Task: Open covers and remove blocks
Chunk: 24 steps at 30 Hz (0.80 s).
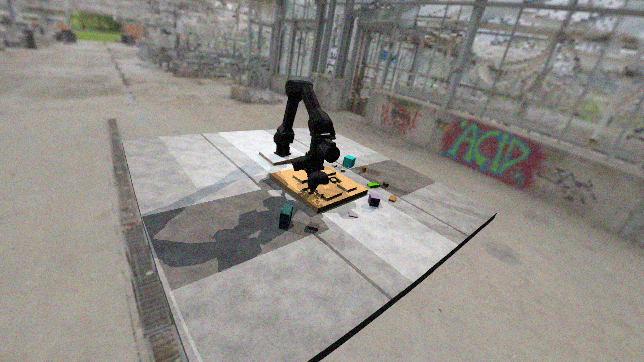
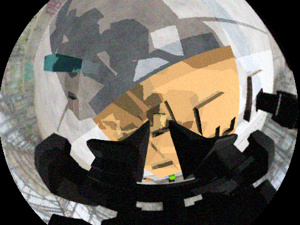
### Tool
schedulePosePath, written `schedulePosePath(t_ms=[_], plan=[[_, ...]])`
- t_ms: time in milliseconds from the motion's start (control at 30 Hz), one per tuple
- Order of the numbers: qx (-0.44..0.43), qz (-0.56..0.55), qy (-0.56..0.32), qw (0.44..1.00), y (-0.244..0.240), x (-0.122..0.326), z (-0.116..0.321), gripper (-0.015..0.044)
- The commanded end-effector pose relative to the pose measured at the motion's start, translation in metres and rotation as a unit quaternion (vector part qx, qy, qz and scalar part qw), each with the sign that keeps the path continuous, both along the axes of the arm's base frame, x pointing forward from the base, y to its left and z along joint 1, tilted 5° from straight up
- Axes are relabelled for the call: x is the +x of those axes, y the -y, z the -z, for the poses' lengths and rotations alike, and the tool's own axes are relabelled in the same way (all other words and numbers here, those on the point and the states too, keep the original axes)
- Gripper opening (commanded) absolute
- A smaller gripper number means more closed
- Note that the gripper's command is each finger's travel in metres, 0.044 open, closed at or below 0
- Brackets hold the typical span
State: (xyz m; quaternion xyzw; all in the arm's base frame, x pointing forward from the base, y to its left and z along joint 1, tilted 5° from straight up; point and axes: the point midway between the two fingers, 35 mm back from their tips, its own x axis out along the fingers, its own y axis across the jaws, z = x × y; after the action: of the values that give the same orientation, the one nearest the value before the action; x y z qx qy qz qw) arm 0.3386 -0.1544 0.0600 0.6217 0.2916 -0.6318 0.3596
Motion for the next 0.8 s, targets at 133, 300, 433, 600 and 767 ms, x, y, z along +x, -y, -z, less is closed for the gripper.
schedulePosePath(t_ms=[133,300,433,600,767], plan=[[0.000,-0.002,0.000,1.000,0.0005,0.0001,0.0055,0.0144],[0.000,-0.002,0.000,1.000,0.0010,0.0002,0.0102,0.0144],[0.000,-0.002,0.000,1.000,0.0011,0.0002,0.0116,0.0144],[-0.001,0.000,0.001,1.000,0.0012,0.0009,0.0092,0.0110],[-0.001,0.000,0.001,1.000,0.0012,0.0009,0.0092,0.0080]])
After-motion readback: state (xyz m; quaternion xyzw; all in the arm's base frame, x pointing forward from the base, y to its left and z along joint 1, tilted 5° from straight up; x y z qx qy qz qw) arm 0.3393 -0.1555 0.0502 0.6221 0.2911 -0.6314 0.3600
